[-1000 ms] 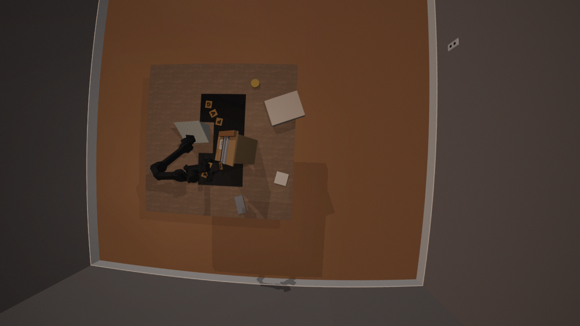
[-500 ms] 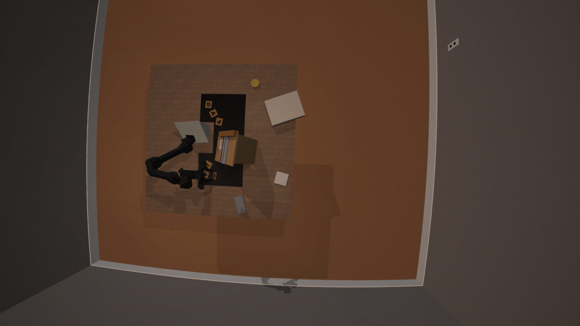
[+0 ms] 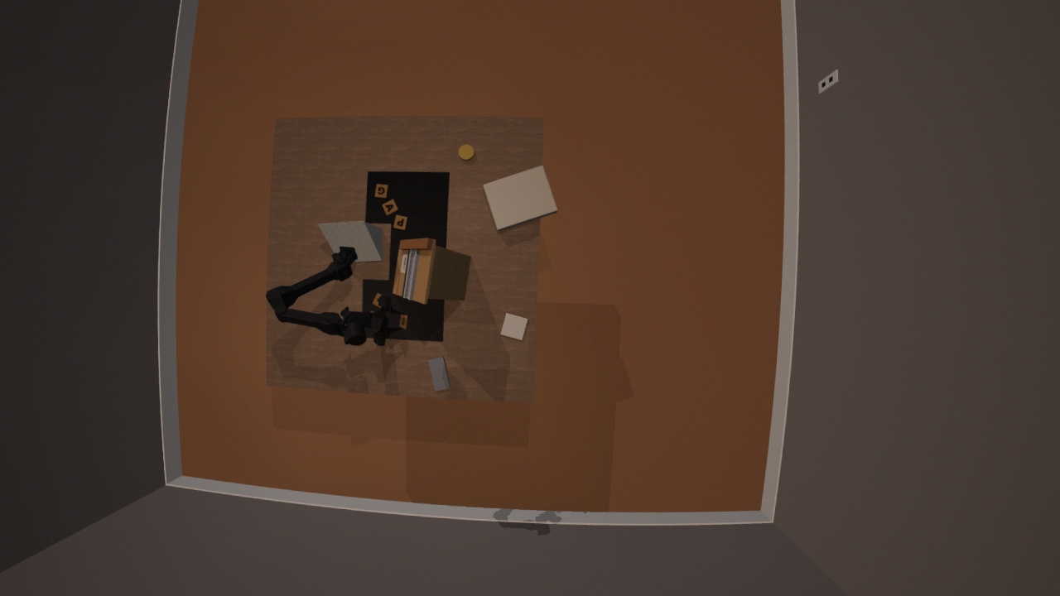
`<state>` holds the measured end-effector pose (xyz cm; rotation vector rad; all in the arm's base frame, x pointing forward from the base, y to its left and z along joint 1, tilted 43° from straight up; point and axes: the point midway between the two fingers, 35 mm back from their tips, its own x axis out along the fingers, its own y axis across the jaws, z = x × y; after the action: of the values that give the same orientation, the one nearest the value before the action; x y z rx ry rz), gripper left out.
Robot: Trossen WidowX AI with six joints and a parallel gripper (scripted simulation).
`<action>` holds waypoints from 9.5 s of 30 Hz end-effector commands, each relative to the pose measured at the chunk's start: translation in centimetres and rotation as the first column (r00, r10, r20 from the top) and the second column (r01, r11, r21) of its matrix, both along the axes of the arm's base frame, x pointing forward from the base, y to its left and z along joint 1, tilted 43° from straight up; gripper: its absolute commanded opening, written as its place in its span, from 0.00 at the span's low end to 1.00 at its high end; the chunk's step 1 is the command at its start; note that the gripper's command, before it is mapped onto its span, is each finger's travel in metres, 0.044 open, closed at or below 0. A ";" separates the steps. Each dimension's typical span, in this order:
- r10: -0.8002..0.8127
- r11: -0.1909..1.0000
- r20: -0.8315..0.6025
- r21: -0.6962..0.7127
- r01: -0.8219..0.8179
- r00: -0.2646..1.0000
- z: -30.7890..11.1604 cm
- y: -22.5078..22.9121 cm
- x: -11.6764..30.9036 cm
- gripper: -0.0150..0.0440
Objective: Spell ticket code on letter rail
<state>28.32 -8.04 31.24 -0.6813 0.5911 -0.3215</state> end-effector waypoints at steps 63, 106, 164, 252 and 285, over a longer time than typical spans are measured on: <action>0.007 1.000 0.005 -0.003 -0.007 1.000 -1.8 1.7 0.4 0.25; 0.007 1.000 0.004 -0.002 -0.007 1.000 -3.3 3.3 0.7 0.25; 0.007 1.000 0.002 -0.001 -0.007 1.000 -5.2 5.4 1.0 0.25; 0.007 1.000 0.001 0.001 -0.007 1.000 -8.3 8.6 1.4 0.25; 0.007 1.000 0.001 0.002 -0.007 1.000 -9.9 10.4 1.6 0.25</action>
<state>29.92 2.16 21.57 -0.6870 0.5910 -0.3107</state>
